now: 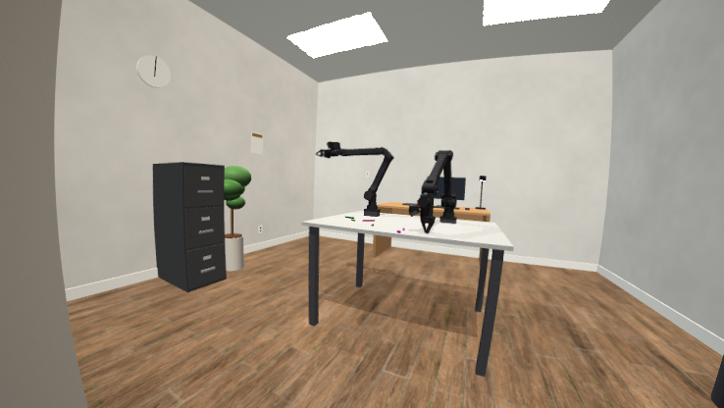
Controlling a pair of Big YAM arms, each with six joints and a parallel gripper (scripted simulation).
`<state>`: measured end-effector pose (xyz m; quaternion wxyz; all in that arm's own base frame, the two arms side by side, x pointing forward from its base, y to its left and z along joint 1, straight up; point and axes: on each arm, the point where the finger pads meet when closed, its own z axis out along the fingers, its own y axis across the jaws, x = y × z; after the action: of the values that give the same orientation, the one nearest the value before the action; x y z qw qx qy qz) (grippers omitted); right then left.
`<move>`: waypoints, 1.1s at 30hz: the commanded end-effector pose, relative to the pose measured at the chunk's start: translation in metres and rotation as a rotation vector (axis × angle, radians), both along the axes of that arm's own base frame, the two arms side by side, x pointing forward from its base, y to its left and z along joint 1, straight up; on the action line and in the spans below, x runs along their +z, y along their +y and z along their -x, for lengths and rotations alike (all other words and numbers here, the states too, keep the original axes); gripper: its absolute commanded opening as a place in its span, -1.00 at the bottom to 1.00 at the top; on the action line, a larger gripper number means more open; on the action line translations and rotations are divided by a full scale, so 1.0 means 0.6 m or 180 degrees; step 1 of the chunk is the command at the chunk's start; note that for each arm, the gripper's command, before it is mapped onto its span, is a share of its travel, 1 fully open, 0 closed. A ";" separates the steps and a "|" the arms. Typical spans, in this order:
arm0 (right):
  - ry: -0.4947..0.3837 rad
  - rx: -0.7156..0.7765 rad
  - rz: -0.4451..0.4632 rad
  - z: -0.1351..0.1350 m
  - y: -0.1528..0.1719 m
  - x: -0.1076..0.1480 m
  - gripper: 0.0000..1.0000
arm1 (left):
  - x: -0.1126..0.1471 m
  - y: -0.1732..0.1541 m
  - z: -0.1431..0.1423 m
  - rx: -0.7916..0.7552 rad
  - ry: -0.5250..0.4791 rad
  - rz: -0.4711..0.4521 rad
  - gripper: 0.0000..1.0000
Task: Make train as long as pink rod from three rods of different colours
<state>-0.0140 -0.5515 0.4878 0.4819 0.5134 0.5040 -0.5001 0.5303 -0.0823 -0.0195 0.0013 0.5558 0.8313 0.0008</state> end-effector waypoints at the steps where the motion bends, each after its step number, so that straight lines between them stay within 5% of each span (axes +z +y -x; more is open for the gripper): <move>1: -0.0026 -0.0011 0.0113 0.006 0.011 0.021 1.00 | -0.009 -0.001 -0.003 -0.0050 -0.0001 0.0002 -0.53; 23: -0.0026 -0.0011 0.0113 0.006 0.011 0.021 1.00 | -0.009 -0.001 -0.003 -0.0050 -0.0001 0.0002 -0.53; 24: -0.0026 -0.0011 0.0113 0.006 0.011 0.021 1.00 | -0.009 -0.001 -0.003 -0.0050 -0.0001 0.0002 -0.91; 33: -0.0026 -0.0011 0.0113 0.006 0.011 0.021 1.00 | -0.006 -0.002 -0.007 -0.0050 -0.0015 0.0004 -0.91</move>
<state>-0.0140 -0.5515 0.4878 0.4819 0.5134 0.5040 -0.5001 0.5299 -0.0822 -0.0199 0.0010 0.5559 0.8313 0.0006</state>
